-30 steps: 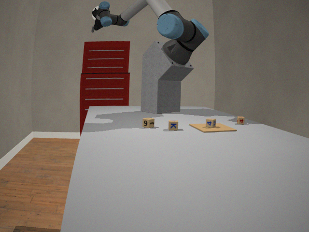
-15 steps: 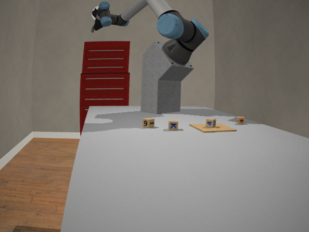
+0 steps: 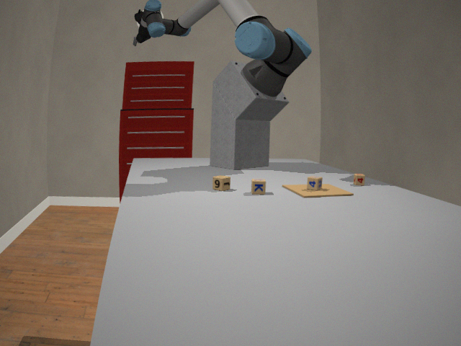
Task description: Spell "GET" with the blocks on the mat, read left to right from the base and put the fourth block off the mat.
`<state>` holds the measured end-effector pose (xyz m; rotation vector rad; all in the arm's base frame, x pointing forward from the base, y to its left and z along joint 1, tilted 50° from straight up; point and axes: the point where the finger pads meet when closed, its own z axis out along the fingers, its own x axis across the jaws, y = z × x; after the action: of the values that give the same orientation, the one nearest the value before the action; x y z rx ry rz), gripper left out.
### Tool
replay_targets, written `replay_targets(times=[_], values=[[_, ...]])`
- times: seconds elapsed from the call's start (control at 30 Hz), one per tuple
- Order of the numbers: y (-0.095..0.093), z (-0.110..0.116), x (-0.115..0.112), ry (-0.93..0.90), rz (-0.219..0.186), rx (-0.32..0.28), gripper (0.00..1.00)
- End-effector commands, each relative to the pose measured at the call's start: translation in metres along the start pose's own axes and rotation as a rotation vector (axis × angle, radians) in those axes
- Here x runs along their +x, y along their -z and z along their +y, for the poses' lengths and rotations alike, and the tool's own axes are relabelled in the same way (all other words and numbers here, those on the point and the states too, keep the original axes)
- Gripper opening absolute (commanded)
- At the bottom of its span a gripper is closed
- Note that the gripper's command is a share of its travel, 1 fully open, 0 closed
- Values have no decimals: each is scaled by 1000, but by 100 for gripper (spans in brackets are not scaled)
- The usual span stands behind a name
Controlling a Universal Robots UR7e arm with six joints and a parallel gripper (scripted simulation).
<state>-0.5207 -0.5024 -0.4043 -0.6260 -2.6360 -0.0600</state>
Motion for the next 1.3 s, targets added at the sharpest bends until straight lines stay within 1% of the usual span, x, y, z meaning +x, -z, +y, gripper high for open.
replay_targets(times=[0.0,0.1,0.17,0.2,0.4,0.67,0.73,0.9,1.03,1.23,1.27], values=[[30,-20,-21,-11,-10,31,100],[47,-29,-35,-18,-17,48,100],[47,-29,-35,-18,-17,48,100],[54,-32,-40,-21,-20,54,100],[99,-53,-76,-38,-41,95,100],[174,-75,-138,-65,-84,154,100],[174,-75,-138,-65,-84,154,100],[235,-82,-189,-86,-125,196,100],[267,-83,-216,-96,-149,216,100],[325,-76,-265,-113,-195,247,100],[325,-76,-265,-113,-195,247,100]])
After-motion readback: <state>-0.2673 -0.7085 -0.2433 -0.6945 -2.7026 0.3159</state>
